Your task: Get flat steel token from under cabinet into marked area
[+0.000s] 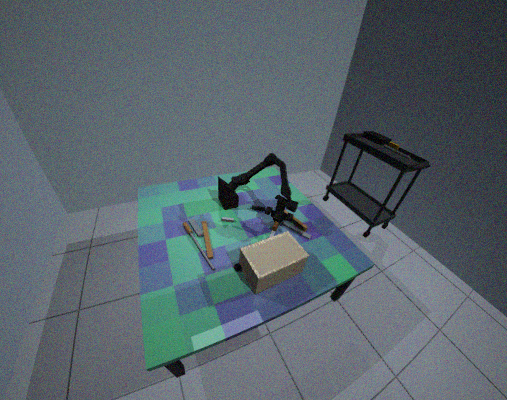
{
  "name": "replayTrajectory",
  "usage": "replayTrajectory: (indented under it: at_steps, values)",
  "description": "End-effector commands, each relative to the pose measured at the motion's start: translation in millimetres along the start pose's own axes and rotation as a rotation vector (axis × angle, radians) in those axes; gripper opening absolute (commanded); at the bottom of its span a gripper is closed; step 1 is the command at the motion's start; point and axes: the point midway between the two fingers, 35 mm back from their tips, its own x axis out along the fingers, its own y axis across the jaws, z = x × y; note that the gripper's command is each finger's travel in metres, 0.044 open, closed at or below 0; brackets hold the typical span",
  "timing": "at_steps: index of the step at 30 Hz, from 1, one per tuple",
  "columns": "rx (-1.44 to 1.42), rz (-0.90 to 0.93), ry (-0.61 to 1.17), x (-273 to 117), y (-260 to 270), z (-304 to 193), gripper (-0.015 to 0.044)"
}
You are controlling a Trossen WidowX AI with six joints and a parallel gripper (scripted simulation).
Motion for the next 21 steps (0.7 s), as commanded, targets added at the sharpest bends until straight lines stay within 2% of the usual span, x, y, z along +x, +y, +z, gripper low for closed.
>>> replayTrajectory:
  at_steps: [1,21]
  values:
    - [0.002,-0.001,0.001,-1,0,-5,0.0]
    - [0.002,-0.001,0.004,-3,1,-36,0.0]
